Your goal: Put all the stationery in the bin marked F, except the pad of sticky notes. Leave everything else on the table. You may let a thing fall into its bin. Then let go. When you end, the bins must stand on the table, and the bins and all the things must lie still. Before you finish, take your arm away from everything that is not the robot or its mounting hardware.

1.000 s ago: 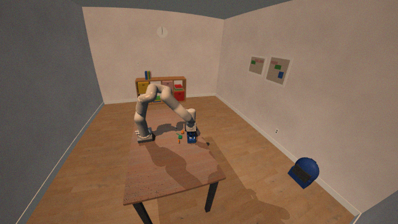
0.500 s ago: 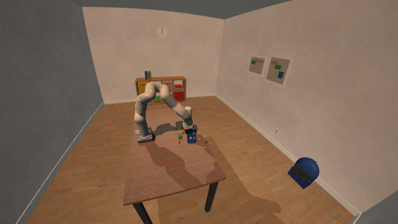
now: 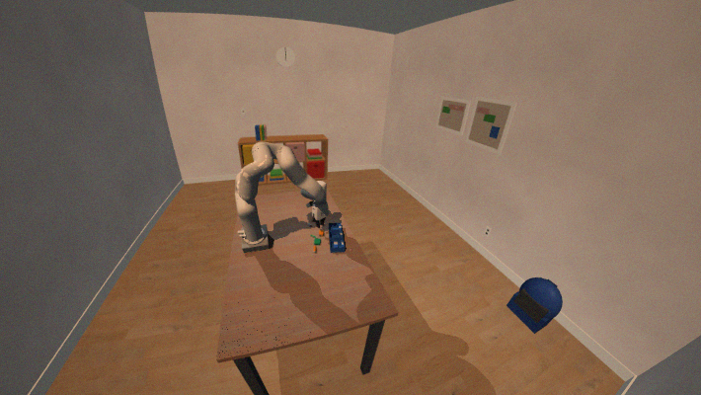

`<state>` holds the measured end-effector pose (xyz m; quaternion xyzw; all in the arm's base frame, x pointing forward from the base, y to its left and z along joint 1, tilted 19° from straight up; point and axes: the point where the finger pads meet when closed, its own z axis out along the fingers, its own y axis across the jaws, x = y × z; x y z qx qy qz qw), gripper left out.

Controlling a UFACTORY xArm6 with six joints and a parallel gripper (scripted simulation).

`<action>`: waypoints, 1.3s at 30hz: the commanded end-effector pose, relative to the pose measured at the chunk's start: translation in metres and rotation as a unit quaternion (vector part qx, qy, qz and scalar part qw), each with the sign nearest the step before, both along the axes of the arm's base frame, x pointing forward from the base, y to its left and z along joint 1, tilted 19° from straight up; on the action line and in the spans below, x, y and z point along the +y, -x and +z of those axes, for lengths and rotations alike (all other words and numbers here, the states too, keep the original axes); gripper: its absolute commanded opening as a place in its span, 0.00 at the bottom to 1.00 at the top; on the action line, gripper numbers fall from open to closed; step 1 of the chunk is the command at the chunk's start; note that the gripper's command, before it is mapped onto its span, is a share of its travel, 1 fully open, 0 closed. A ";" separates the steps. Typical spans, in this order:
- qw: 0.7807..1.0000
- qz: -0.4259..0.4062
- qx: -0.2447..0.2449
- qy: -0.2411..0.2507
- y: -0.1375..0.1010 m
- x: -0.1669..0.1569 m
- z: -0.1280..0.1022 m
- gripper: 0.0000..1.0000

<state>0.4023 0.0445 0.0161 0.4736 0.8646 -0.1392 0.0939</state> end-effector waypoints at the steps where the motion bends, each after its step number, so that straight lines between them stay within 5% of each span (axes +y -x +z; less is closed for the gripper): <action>1: 1.000 0.011 0.002 -0.002 0.015 0.035 -0.010 0.29; 15: 1.000 0.011 0.002 -0.002 0.059 0.118 -0.038 0.29; 39: 1.000 0.011 0.002 -0.002 0.057 0.113 -0.036 0.29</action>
